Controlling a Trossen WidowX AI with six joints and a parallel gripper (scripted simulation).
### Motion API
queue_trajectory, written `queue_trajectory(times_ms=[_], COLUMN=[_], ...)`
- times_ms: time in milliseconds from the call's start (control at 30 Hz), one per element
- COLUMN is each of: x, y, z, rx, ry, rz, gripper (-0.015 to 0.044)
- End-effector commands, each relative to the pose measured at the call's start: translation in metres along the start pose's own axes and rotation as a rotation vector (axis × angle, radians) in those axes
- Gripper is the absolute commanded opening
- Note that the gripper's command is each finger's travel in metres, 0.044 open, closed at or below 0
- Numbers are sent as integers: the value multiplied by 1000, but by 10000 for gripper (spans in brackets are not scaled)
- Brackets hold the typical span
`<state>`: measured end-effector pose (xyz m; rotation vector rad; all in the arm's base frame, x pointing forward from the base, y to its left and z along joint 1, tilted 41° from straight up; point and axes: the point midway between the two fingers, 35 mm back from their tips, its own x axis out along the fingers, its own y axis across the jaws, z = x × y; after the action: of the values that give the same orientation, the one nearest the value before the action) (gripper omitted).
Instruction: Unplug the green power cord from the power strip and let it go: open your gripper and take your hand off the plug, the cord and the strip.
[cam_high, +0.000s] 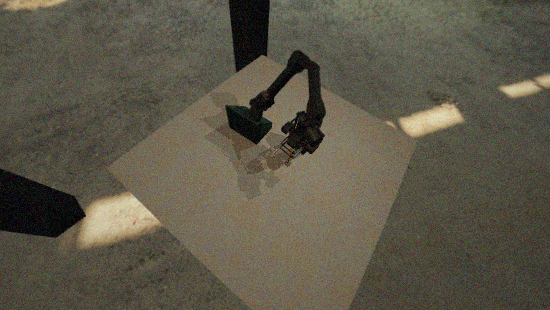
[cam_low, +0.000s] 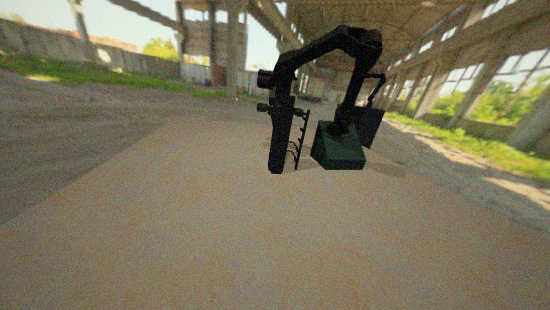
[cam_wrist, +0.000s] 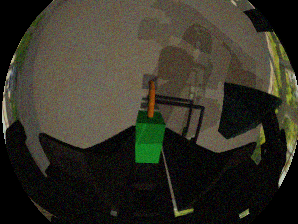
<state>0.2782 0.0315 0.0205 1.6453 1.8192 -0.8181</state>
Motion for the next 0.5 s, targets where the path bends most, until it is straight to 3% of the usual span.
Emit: queue_trajectory(times_ms=[0, 467], x=[-2, -3], y=[1, 1], z=[16, 39], rx=[9, 10], ry=[-26, -27], rz=[2, 2], gripper=[0, 0])
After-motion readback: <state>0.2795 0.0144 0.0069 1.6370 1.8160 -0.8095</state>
